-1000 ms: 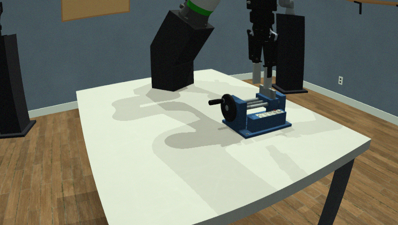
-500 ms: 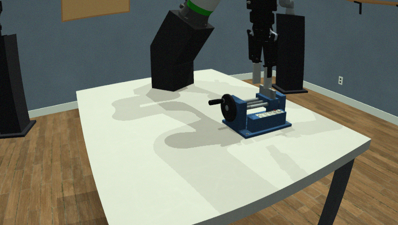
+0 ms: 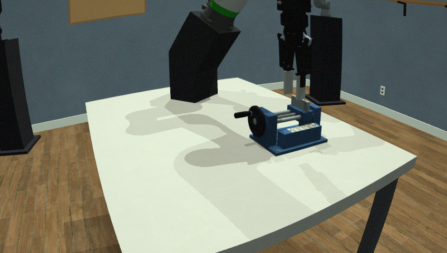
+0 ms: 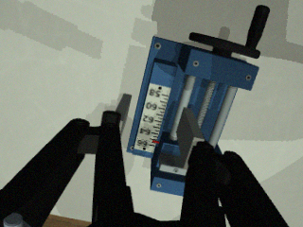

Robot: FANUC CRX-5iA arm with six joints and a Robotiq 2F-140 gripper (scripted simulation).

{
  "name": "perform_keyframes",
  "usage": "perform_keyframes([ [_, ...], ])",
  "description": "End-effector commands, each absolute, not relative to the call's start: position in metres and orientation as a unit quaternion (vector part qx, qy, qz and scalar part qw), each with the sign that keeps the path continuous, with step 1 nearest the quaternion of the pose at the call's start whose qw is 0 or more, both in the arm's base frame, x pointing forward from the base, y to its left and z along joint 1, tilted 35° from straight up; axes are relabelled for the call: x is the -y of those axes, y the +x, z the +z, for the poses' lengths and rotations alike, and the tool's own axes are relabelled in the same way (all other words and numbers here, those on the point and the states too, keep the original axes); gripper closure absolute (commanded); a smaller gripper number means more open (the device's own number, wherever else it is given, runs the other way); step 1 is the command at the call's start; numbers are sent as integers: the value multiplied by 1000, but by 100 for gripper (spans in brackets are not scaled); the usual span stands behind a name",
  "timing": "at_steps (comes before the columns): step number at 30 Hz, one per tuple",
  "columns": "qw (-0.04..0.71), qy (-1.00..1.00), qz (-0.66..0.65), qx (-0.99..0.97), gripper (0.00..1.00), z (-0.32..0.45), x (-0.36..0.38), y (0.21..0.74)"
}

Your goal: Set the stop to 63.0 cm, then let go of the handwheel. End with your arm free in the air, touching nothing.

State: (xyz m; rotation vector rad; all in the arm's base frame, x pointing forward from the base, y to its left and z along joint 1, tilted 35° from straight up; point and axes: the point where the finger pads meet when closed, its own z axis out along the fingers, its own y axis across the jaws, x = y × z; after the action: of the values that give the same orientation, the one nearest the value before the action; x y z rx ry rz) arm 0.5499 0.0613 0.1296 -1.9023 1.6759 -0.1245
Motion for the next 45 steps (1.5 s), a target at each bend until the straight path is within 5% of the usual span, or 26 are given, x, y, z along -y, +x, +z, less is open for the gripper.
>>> perform_keyframes([
  [1, 297, -716, -47, -630, 67, 130, -61, 550],
  [22, 297, -716, -47, -630, 67, 129, -60, 549],
  [45, 297, -716, -47, -630, 67, 49, 47, 490],
])
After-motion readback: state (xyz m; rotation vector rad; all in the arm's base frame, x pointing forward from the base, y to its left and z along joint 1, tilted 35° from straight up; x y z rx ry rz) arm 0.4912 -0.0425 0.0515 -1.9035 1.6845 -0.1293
